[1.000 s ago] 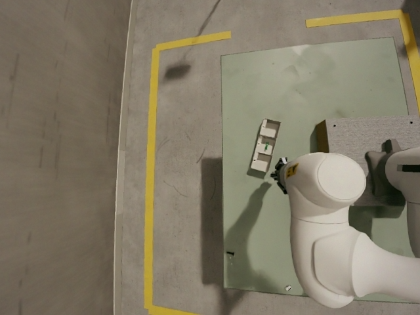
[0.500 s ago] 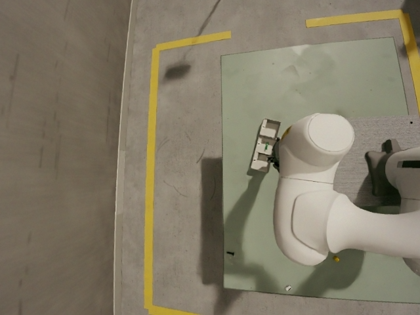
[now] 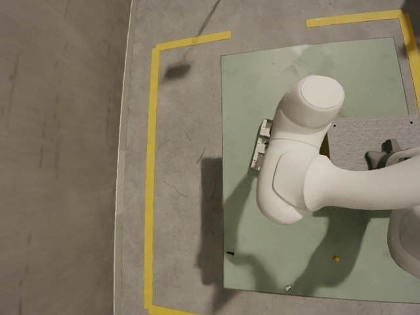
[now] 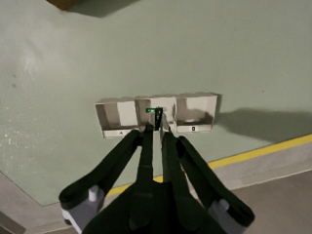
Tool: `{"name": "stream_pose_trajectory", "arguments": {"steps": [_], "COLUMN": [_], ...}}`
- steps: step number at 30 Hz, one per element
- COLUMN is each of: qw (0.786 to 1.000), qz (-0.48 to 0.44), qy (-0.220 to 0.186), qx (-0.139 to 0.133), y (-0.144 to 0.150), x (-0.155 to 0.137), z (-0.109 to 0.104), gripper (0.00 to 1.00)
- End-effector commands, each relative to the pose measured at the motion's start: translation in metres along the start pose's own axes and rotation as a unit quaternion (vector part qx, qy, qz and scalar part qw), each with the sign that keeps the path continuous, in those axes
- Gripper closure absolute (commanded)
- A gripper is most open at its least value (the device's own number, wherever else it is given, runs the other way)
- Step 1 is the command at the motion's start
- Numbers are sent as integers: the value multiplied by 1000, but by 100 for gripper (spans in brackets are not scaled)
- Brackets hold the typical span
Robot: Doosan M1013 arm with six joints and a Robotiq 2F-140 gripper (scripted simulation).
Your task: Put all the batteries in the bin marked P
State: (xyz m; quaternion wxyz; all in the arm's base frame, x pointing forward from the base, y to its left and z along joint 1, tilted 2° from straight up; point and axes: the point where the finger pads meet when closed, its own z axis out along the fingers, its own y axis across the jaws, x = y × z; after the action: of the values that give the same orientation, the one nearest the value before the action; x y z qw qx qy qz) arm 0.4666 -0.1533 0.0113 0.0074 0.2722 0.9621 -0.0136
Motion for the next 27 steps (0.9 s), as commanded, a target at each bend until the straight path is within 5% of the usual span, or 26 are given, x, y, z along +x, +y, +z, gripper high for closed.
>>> {"name": "stream_pose_trajectory", "arguments": {"steps": [1, 9, 26, 27], "qw": [997, 984, 902, 881], "qz": [78, 176, 431, 473], "qy": [-1, -1, 2, 2], "qx": [3, -1, -9, -9], "y": [-1, -1, -2, -2], "x": [-2, -2, -2, -2], "z": [0, 0, 0, 0], "gripper": [85, 85, 85, 85]}}
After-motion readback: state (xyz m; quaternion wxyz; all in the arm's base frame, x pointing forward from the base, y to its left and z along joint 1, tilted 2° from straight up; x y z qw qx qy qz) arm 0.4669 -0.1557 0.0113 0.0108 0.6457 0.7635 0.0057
